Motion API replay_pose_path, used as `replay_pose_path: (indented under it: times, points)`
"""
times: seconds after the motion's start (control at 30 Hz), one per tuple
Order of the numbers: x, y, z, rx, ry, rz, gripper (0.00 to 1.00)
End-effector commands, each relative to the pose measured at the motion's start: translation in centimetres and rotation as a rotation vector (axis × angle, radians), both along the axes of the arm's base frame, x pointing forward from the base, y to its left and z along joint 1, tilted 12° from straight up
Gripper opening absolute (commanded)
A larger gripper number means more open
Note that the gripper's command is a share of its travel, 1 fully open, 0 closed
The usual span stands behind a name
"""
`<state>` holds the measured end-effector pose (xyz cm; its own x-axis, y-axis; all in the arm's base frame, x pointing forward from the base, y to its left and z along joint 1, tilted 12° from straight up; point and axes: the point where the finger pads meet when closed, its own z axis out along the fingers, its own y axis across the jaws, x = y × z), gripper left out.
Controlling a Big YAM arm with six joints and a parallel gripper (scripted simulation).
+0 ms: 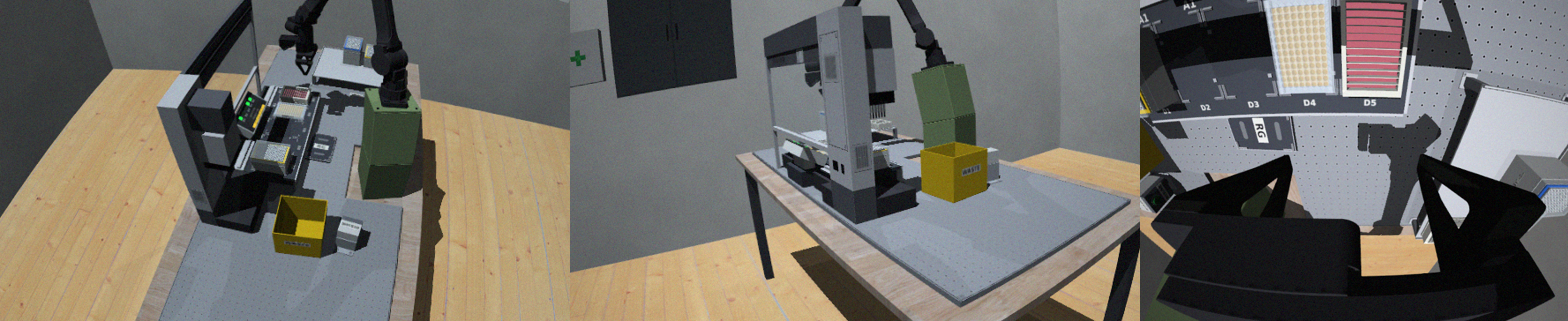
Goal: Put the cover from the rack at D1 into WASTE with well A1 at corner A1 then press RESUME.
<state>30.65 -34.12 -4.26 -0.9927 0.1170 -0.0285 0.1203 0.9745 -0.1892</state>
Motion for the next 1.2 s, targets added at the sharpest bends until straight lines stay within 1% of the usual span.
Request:
replay_pose_path:
  times: [0.0, 0.17, 0.23, 0.73, 0.8, 1.17]
  points:
    - [1.0, 0.7, 2.5, -0.049, -0.052, -0.002, 1.00]
    - [0.0, 3.0, 2.5, -0.048, -0.051, -0.002, 1.00]
    - [0.0, 3.0, 2.5, -0.048, -0.051, -0.002, 1.00]
    - [-3.2, 10.0, 2.5, -0.040, -0.047, -0.002, 1.00]
    - [-3.2, 10.0, 2.5, -0.040, -0.047, -0.002, 1.00]
    - [-5.9, 15.3, 2.5, -0.028, -0.032, -0.003, 1.00]
